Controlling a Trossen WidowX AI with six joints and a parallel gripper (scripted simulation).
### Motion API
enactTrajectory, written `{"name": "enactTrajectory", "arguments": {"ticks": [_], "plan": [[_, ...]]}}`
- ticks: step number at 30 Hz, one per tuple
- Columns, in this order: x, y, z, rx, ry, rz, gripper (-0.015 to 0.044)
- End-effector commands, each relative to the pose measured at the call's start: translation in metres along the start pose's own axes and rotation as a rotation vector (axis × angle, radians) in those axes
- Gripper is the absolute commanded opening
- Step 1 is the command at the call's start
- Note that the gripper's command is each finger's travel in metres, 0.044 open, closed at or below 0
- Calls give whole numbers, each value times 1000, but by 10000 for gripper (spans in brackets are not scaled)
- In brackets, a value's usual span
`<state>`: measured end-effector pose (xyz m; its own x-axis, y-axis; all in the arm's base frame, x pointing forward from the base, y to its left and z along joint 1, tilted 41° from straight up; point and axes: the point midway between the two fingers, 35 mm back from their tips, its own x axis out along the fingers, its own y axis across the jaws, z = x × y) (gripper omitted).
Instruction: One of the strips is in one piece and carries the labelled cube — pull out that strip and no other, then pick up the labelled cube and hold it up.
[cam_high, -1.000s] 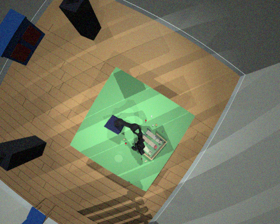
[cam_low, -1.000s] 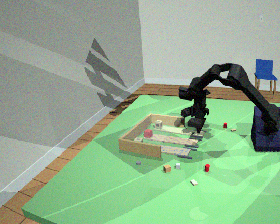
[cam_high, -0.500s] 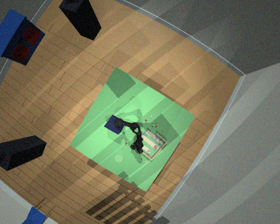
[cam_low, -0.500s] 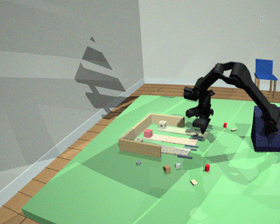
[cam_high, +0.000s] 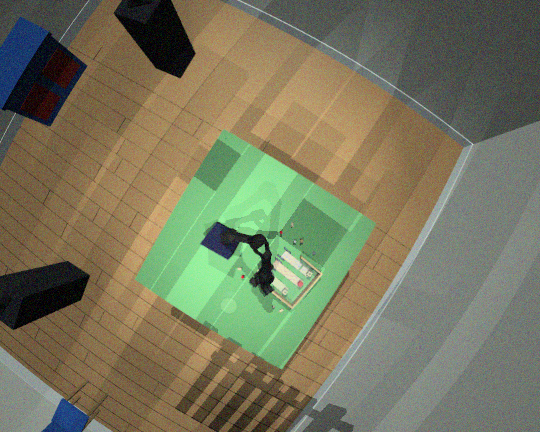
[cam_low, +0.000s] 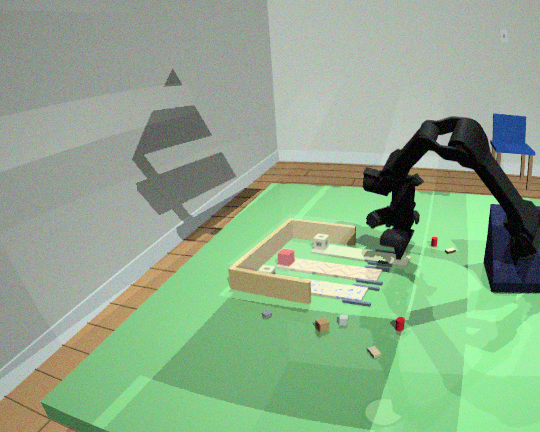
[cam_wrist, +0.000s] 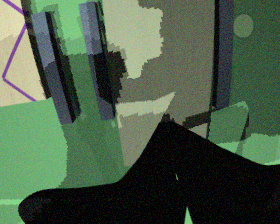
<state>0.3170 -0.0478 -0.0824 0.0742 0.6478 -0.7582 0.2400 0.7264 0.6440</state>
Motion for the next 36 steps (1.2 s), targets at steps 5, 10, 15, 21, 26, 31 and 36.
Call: {"name": "enactTrajectory", "arguments": {"ticks": [5,10,15,21,26,31,36], "plan": [[6,-1,-19,4,25,-1,0],[6,-1,-26,5,25,-1,0],[6,-2,-34,5,26,-1,0],[5,-2,-43,5,26,-1,0],[5,-2,-51,5,26,-1,0],[5,-3,-58,6,27,-1,0],[5,-3,-66,6,27,-1,0]]}}
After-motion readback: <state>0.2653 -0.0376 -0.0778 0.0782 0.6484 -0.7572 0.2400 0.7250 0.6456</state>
